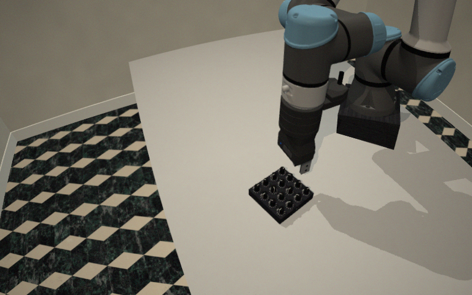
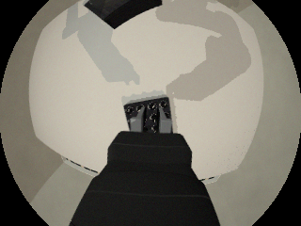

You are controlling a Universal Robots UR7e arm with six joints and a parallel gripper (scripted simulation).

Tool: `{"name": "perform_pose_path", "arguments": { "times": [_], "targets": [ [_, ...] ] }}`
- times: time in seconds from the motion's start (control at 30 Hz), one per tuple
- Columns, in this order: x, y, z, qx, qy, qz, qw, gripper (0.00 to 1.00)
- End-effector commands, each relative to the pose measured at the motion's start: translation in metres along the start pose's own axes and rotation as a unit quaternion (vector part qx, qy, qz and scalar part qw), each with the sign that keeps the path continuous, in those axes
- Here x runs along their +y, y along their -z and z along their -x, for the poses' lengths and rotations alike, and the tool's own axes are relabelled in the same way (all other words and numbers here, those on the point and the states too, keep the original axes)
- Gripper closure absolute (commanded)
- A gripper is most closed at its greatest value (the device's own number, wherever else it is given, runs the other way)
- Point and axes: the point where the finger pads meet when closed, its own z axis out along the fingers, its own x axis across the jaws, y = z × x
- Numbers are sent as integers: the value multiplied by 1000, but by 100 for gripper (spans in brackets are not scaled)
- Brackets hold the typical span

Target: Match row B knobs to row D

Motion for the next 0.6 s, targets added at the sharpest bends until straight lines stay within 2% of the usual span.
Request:
{"name": "perform_pose_path", "arguments": {
  "times": [0.0,0.57],
  "targets": [
    [0,-3,0,0,0,0,1000,54],
    [0,-20,-1,0,0,0,1000,54]
  ]
}}
